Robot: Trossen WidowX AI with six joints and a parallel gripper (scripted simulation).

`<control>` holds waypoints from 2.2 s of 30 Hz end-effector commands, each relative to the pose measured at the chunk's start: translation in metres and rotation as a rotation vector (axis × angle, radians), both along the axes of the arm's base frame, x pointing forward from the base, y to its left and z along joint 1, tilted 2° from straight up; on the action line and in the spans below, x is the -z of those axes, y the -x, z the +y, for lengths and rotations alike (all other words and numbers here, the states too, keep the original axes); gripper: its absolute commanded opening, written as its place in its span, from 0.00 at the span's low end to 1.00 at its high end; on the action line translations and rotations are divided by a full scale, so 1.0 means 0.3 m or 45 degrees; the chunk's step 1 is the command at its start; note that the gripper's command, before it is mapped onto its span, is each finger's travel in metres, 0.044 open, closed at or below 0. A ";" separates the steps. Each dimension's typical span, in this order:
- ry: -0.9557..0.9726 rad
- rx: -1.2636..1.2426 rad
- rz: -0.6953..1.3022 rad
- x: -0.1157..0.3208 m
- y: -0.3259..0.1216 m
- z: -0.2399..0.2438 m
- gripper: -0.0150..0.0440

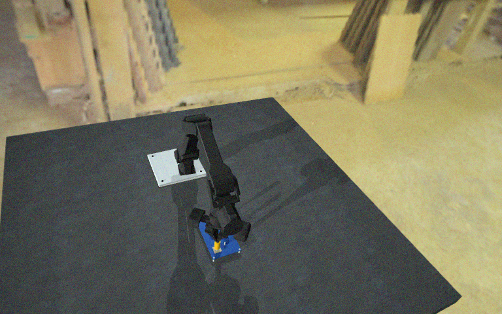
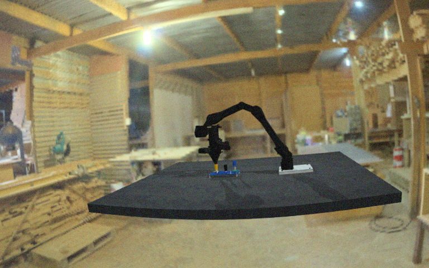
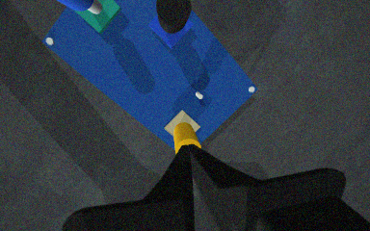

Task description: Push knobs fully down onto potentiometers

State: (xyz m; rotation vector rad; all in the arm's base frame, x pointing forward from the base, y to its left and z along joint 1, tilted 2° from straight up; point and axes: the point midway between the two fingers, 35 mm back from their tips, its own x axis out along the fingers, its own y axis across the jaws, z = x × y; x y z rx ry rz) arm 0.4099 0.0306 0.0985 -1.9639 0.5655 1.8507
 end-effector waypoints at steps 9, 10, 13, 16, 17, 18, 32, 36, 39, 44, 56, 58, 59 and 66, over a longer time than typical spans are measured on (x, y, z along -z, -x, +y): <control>-0.002 -0.005 0.001 0.010 -0.003 0.000 0.25; -0.002 -0.005 0.001 0.010 -0.003 0.000 0.25; -0.002 -0.005 0.001 0.010 -0.003 0.000 0.25; -0.002 -0.005 0.001 0.010 -0.003 0.000 0.25; -0.002 -0.005 0.001 0.010 -0.003 0.000 0.25; -0.002 -0.005 0.001 0.010 -0.003 0.000 0.25; -0.002 -0.005 0.001 0.013 -0.004 0.000 0.25; -0.002 -0.005 0.001 0.013 -0.004 0.000 0.25; -0.002 -0.005 0.001 0.015 -0.004 0.000 0.25; -0.002 -0.005 0.001 0.015 -0.004 0.000 0.25; -0.002 -0.005 0.001 0.018 -0.004 0.000 0.25; -0.002 -0.005 0.001 0.017 -0.004 0.000 0.25; -0.002 -0.005 0.001 0.015 -0.004 0.000 0.25; -0.002 -0.005 0.001 -0.015 -0.003 0.001 0.25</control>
